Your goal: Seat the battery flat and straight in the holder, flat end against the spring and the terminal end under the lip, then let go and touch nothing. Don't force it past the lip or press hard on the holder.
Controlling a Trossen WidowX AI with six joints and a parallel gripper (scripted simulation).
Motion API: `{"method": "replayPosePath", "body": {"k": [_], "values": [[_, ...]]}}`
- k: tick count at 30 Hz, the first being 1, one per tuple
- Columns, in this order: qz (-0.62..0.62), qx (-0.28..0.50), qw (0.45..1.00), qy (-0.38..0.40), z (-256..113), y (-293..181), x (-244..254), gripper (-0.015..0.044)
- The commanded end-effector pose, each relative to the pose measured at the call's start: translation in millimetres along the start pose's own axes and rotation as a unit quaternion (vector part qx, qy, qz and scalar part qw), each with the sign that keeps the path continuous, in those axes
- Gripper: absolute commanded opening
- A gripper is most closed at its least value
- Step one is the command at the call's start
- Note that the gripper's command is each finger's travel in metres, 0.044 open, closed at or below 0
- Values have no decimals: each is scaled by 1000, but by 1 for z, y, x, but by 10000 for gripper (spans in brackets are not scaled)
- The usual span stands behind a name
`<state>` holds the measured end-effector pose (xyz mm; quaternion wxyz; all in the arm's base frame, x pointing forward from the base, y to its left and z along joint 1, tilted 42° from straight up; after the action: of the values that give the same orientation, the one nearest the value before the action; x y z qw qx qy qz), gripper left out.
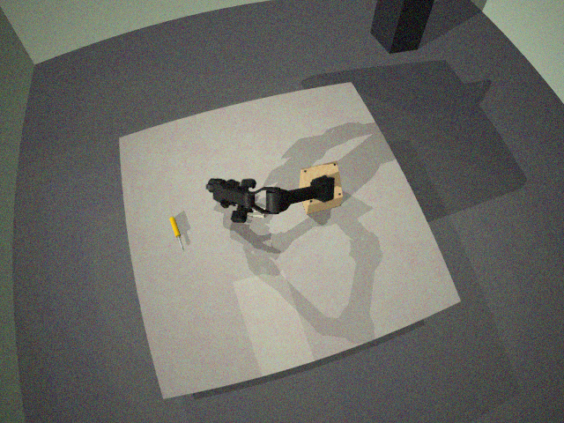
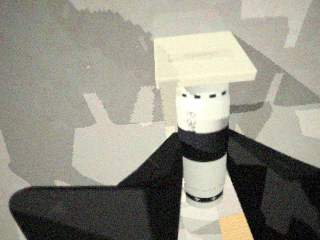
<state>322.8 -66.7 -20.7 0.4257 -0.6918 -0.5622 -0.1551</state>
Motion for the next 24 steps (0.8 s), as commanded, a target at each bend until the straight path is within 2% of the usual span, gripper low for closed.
{"method": "replayPosePath", "body": {"k": [1, 24], "values": [[-2, -14, 1000, -7, 1, 1, -1, 76], [1, -60, 998, -27, 7, -9, 3, 76]]}}
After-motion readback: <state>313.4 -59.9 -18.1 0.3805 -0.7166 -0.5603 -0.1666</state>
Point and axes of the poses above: the point midway between the two fingers, 35 mm back from their tips, its own z axis out along the fingers, its own x axis across the jaws, y = z × x, the point moved 8 cm from there along -z, back along the fingers, and after that the axes turned 15 degrees about -z, right-handed, at the moved point
